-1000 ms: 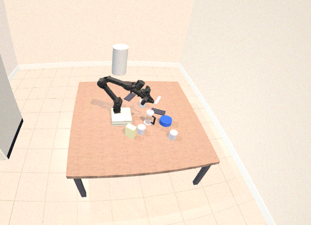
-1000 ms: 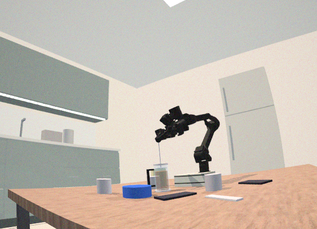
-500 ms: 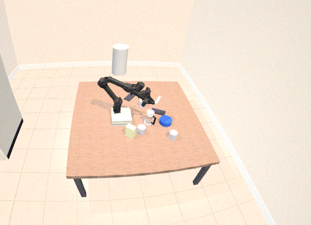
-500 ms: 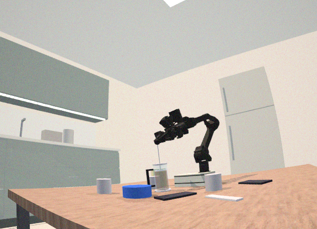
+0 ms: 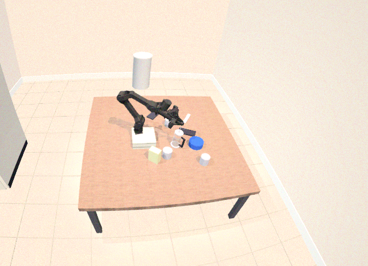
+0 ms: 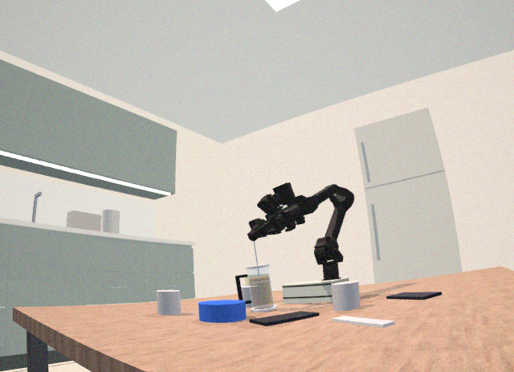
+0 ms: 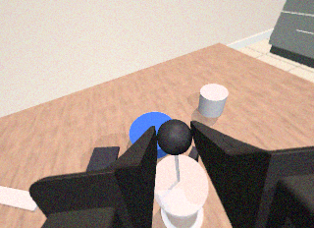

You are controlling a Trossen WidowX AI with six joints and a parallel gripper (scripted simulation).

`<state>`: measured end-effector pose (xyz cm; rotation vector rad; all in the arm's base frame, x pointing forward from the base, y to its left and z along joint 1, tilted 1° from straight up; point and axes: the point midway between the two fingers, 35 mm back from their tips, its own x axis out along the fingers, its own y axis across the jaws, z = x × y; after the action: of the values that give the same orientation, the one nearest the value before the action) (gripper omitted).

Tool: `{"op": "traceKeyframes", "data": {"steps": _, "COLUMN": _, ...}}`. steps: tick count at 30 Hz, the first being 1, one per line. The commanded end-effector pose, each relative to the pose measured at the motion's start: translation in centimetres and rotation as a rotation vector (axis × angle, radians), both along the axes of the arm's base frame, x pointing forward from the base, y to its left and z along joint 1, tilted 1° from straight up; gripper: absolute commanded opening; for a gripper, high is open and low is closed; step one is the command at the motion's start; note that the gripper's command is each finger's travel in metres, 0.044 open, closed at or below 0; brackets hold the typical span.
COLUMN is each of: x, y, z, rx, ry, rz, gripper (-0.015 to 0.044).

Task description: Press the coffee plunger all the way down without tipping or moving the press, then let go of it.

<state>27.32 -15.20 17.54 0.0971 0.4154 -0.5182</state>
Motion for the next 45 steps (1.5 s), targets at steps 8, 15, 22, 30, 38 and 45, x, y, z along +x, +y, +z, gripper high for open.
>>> {"op": "traceKeyframes", "data": {"steps": 8, "x": -0.4, "y": 0.1, "z": -5.1, "rx": 0.042, "ry": 0.087, "rz": 0.004, "gripper": 0.0118}}
{"op": "traceKeyframes", "data": {"steps": 15, "x": 0.1, "y": -0.2, "z": -6.0, "rx": 0.042, "ry": 0.087, "rz": 0.004, "gripper": 0.0118}}
{"op": "traceKeyframes", "data": {"steps": 22, "x": 0.7, "y": -0.6, "z": -6.1, "rx": 0.042, "ry": 0.086, "rz": 0.004, "gripper": 0.0118}}
{"op": "traceKeyframes", "data": {"steps": 30, "x": 1.2, "y": -0.9, "z": -6.1, "rx": 0.042, "ry": 0.086, "rz": 0.004, "gripper": 0.0118}}
{"op": "traceKeyframes", "data": {"steps": 38, "x": 1.4, "y": -1.0, "z": -6.0, "rx": 0.041, "ry": 0.086, "rz": 0.004, "gripper": 0.0118}}
{"op": "traceKeyframes", "data": {"steps": 45, "x": 1.5, "y": -1.1, "z": -5.9, "rx": 0.041, "ry": 0.086, "rz": 0.004, "gripper": 0.0118}}
